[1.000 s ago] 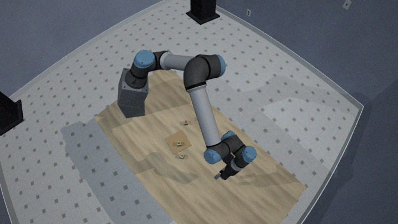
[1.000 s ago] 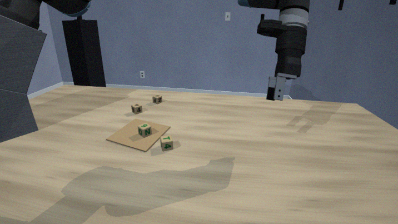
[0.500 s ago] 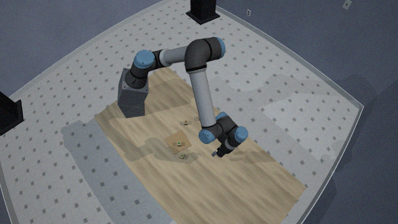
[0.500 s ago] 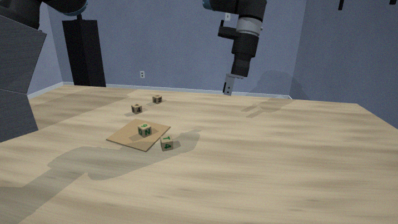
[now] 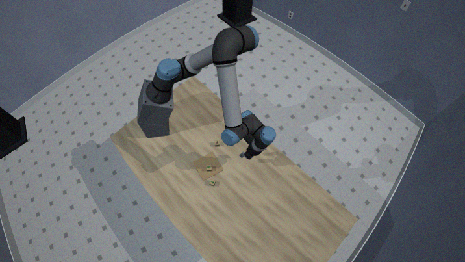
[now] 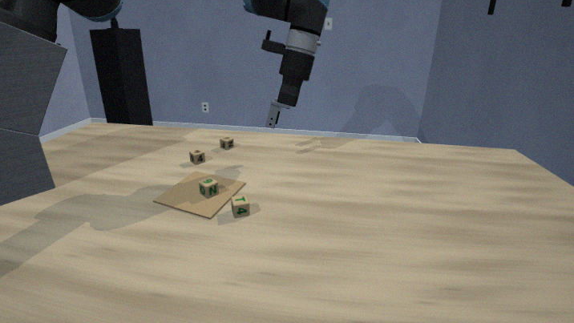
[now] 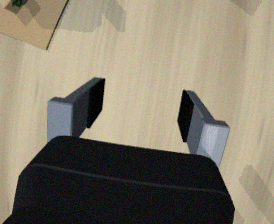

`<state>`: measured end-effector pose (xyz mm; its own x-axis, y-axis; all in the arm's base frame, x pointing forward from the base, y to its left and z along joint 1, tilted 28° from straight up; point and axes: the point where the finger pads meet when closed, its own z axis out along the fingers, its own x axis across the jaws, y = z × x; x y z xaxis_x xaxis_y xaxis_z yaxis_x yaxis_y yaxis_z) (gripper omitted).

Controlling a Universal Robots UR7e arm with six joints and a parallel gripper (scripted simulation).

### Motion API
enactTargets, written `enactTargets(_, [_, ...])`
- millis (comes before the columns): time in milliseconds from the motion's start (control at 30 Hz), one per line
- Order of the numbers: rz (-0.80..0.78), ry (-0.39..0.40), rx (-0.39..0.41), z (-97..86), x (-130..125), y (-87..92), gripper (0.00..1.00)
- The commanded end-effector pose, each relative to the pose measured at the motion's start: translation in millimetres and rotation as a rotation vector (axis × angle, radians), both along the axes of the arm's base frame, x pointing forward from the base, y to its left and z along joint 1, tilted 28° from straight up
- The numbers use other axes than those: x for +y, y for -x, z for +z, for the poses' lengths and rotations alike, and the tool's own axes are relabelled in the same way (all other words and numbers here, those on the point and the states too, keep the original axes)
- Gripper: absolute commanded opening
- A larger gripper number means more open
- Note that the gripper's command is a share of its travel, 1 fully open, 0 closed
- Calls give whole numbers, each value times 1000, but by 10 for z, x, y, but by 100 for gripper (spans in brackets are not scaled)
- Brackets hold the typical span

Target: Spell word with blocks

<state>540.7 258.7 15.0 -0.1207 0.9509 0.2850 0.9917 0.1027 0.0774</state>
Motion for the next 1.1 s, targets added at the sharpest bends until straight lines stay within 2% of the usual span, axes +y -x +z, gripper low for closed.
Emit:
enactTargets(0, [14, -52, 29, -40, 260, 625, 100])
enactTargets(100, [18, -68, 42, -57, 334, 855, 100])
enactTargets(167, [18, -68, 42, -57, 334, 855, 100])
enactTargets(333, [24, -88, 58, -79, 420, 1157, 100])
enactTargets(533, [28, -103, 71, -95, 478, 1385, 100])
enactTargets(667, [30, -108, 75, -100, 497, 1461, 100])
enactTargets(1067, [30, -110, 78, -108, 499, 1495, 100])
